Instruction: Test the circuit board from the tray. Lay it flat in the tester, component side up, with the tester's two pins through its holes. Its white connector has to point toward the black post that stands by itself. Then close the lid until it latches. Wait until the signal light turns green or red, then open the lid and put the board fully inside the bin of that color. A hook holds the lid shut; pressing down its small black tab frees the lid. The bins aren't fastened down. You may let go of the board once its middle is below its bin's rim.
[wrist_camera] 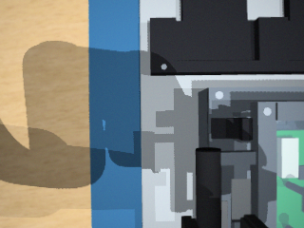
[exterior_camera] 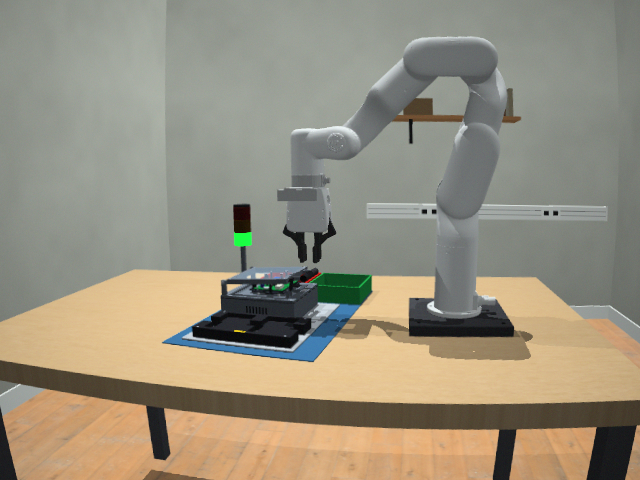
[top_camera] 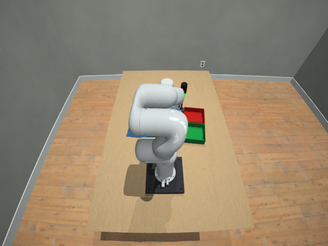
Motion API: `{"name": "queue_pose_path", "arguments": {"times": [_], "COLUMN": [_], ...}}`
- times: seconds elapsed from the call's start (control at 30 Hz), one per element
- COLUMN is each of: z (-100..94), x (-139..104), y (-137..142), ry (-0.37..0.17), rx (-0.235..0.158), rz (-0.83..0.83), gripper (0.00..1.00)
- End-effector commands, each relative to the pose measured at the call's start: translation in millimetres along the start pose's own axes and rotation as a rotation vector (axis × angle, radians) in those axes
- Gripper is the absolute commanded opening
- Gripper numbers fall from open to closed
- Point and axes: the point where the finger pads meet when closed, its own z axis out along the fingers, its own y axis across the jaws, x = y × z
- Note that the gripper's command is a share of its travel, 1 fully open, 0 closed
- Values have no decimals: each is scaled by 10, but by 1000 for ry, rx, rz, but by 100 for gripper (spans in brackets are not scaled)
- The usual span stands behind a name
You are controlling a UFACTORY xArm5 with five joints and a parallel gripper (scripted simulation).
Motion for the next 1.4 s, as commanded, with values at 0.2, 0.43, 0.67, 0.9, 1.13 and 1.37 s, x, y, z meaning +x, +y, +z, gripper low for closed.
{"name": "queue_pose_path", "arguments": {"times": [0.2, 0.43, 0.67, 0.9, 1.13, 1.37], "z": [24, 25, 72, 131, 168, 168], "x": [1, 1, 3, 5, 6, 6], "y": [12, 12, 16, 21, 24, 24], "ry": [0, 0, 0, 0, 0, 0], "rx": [-4, -4, -4, -4, -4, -4], "rz": [0, 0, 0, 0, 0, 0], "gripper": [28, 28, 28, 28, 28, 28]}}
